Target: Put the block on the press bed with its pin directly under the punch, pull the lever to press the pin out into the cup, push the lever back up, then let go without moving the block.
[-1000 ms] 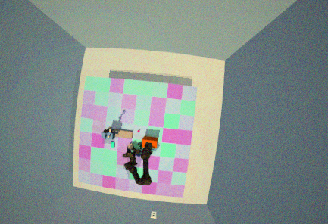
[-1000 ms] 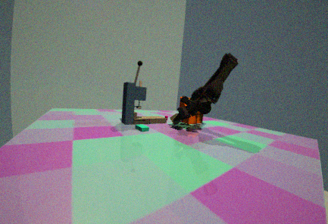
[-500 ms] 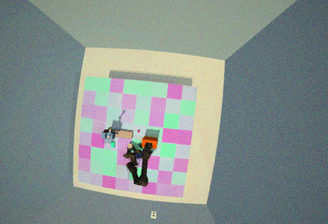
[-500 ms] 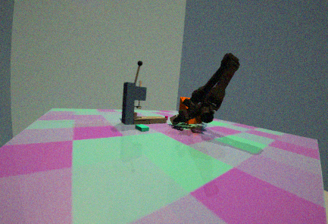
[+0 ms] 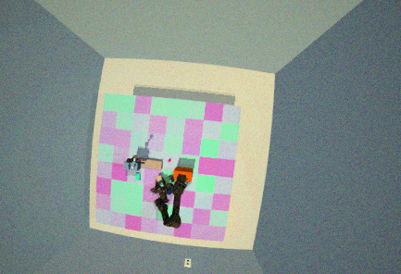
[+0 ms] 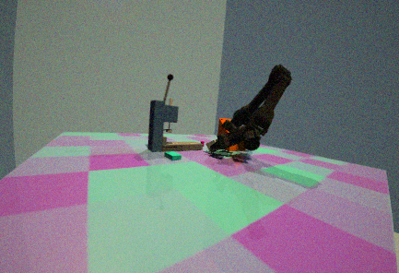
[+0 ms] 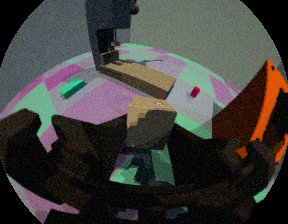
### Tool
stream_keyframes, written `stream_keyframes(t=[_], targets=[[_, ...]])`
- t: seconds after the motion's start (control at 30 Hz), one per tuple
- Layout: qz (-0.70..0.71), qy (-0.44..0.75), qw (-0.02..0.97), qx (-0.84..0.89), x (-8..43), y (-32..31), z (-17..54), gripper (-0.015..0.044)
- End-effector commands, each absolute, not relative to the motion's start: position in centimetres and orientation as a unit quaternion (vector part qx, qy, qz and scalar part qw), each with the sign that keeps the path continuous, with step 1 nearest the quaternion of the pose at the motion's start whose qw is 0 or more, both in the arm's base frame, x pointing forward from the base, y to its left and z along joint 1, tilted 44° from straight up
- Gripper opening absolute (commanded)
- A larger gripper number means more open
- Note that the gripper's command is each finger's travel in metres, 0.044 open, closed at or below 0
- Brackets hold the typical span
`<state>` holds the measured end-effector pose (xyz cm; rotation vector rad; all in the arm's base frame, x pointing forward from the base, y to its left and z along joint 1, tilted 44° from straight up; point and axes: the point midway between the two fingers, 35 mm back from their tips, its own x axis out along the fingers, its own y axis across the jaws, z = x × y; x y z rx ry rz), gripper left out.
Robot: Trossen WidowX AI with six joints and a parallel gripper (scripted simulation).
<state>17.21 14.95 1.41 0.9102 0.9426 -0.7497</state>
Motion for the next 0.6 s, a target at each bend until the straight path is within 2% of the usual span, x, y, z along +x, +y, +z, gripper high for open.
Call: stream_keyframes(t=[0.0,0.5,0.57], targets=[[-0.346,0.419,0.733,0.409,17.26,14.68,1.53,0.0000],[-0.347,0.417,0.734,0.409,17.26,14.66,1.56,0.0000],[-0.347,0.417,0.734,0.409,17.26,14.66,1.56,0.0052]])
